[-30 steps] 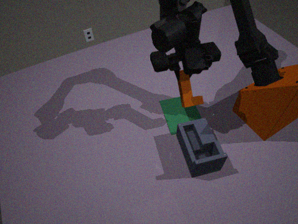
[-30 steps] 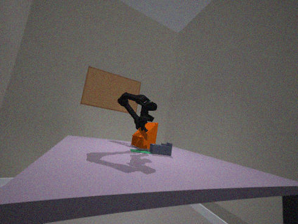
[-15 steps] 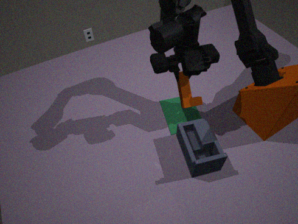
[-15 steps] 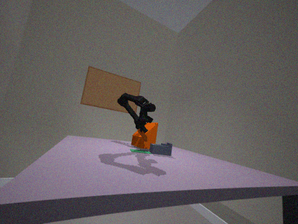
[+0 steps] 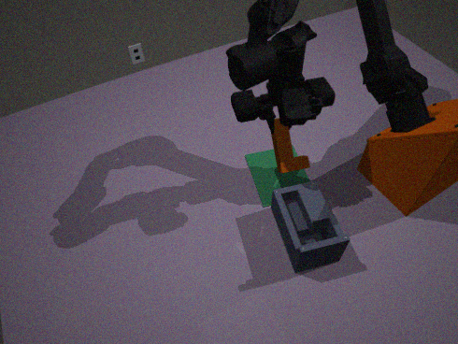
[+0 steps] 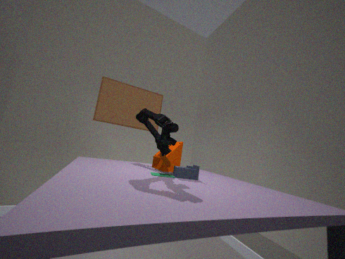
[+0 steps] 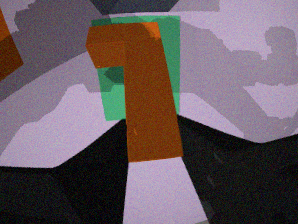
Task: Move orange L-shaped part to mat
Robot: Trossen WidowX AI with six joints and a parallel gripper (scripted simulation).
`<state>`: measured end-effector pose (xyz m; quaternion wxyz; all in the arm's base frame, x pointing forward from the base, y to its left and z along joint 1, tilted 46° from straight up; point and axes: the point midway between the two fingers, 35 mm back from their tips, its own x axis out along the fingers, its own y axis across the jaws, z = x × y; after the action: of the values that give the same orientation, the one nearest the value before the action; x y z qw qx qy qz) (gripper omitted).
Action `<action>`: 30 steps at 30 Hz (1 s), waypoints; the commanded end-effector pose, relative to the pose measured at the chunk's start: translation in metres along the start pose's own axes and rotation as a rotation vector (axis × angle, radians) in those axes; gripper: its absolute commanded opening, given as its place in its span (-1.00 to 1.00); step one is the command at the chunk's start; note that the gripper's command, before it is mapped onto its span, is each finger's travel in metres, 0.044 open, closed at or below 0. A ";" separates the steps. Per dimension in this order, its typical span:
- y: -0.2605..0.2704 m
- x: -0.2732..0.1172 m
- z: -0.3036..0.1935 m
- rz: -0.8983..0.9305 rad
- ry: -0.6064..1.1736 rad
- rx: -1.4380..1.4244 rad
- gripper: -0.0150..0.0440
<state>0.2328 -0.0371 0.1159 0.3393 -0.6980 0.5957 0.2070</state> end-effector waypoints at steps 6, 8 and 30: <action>0.001 0.015 -0.001 -0.001 0.004 -0.003 -0.49; 0.001 0.018 -0.001 -0.001 0.004 -0.003 -0.49; 0.001 0.048 -0.002 -0.002 0.006 -0.003 -0.49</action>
<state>0.2418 -0.0698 0.0877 0.3406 -0.6997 0.5950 0.2010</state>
